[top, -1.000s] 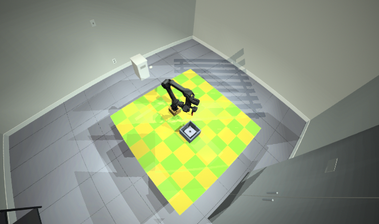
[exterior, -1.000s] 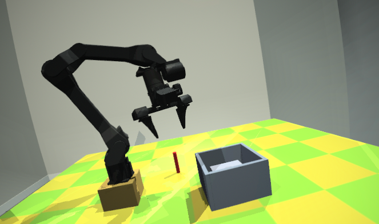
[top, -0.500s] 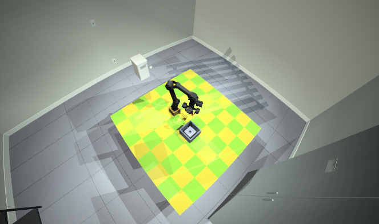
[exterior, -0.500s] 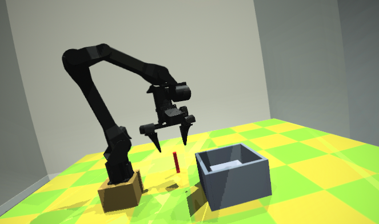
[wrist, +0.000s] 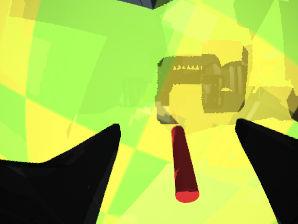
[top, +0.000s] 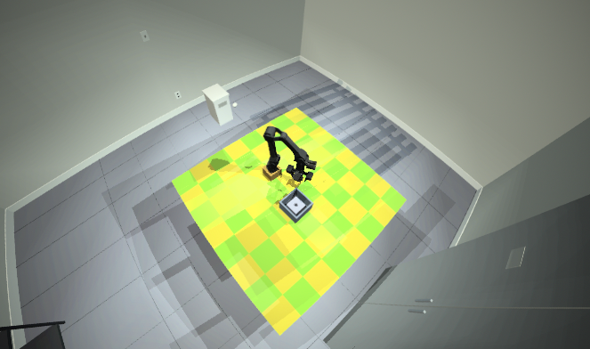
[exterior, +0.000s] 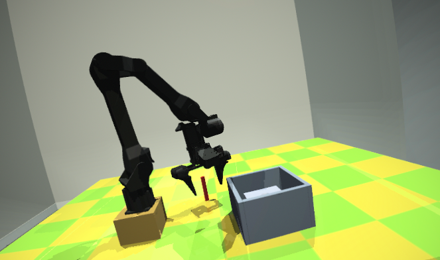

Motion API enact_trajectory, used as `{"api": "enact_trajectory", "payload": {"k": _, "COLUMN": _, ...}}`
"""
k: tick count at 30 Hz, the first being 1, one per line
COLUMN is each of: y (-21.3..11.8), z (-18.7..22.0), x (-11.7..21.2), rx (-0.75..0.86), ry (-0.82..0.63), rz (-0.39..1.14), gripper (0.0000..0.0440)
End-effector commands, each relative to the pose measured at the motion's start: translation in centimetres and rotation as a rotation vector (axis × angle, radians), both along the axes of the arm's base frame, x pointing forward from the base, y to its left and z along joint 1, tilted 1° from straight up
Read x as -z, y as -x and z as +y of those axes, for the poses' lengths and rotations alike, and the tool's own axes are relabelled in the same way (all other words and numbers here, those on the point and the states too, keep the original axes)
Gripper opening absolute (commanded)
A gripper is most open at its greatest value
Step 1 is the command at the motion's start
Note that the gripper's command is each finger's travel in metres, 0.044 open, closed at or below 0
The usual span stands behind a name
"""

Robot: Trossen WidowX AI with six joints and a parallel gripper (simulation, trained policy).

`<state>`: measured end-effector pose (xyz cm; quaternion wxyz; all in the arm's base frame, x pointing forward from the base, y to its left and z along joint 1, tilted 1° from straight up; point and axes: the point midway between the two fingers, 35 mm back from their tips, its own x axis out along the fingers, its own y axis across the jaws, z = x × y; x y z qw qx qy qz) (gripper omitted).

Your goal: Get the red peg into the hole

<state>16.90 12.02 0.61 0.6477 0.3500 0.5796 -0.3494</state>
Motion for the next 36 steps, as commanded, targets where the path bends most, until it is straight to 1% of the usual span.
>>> {"api": "enact_trajectory", "payload": {"k": 1, "y": 0.2, "z": 0.3, "x": 1.0, "rx": 0.005, "ry": -0.012, "rz": 0.002, "gripper": 0.0415}}
{"api": "enact_trajectory", "payload": {"k": 3, "y": 0.4, "z": 0.4, "x": 1.4, "rx": 0.009, "ry": -0.017, "rz": 0.008, "gripper": 0.0379}}
{"api": "enact_trajectory", "payload": {"k": 5, "y": 0.6, "z": 0.4, "x": 1.8, "rx": 0.013, "ry": -0.021, "rz": 0.02, "gripper": 0.0334}}
{"api": "enact_trajectory", "payload": {"k": 18, "y": 0.8, "z": 0.8, "x": 1.8, "rx": -0.009, "ry": -0.073, "rz": 0.105, "gripper": 0.0}}
{"api": "enact_trajectory", "payload": {"k": 27, "y": -0.9, "z": 0.1, "x": -0.4, "rx": -0.074, "ry": -0.023, "rz": 0.023, "gripper": 0.0001}}
{"api": "enact_trajectory", "payload": {"k": 36, "y": -2.9, "z": -1.0, "x": -3.4, "rx": -0.133, "ry": 0.034, "rz": -0.037, "gripper": 0.0}}
